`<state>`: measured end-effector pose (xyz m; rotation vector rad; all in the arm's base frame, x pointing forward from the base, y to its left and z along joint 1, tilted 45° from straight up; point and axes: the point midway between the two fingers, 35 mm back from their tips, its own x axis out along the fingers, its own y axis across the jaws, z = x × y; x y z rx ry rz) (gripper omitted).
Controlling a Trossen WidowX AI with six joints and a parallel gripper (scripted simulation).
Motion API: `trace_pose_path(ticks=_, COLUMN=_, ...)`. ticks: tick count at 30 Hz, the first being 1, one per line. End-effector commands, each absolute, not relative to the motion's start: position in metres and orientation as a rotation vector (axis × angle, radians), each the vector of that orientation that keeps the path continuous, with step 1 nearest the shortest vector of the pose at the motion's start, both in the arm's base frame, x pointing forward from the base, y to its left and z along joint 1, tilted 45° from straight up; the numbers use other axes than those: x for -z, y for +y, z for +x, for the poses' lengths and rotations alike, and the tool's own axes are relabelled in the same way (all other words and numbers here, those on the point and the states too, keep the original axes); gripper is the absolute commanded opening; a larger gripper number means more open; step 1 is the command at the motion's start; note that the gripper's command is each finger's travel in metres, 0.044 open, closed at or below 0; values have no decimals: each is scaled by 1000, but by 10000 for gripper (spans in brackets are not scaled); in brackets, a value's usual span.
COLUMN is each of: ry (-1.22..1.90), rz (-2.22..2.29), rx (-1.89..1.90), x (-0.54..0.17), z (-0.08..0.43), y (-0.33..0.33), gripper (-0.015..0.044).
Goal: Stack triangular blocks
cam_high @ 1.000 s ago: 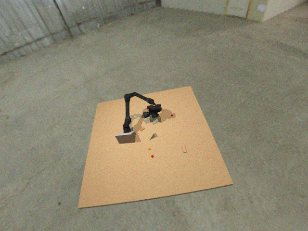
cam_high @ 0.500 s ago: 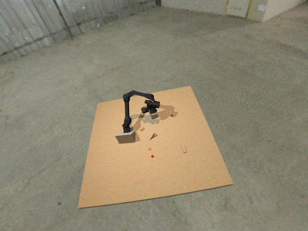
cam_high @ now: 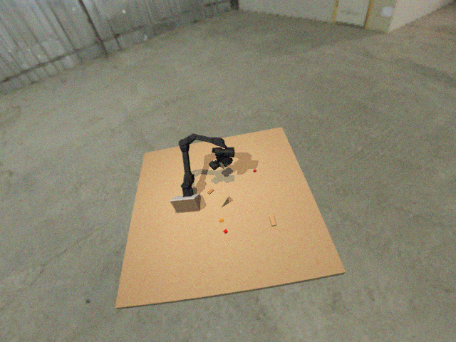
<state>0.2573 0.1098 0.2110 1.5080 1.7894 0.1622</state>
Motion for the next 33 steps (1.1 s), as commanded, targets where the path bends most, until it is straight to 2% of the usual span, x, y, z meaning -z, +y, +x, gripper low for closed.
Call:
trace_pose_path(ticks=1, ry=1729, rz=1426, rx=-241, x=-209, z=255, y=110, gripper=0)
trace_pose_path(ticks=33, ry=1066, rz=618, rx=-771, x=-211, z=251, y=112, gripper=0)
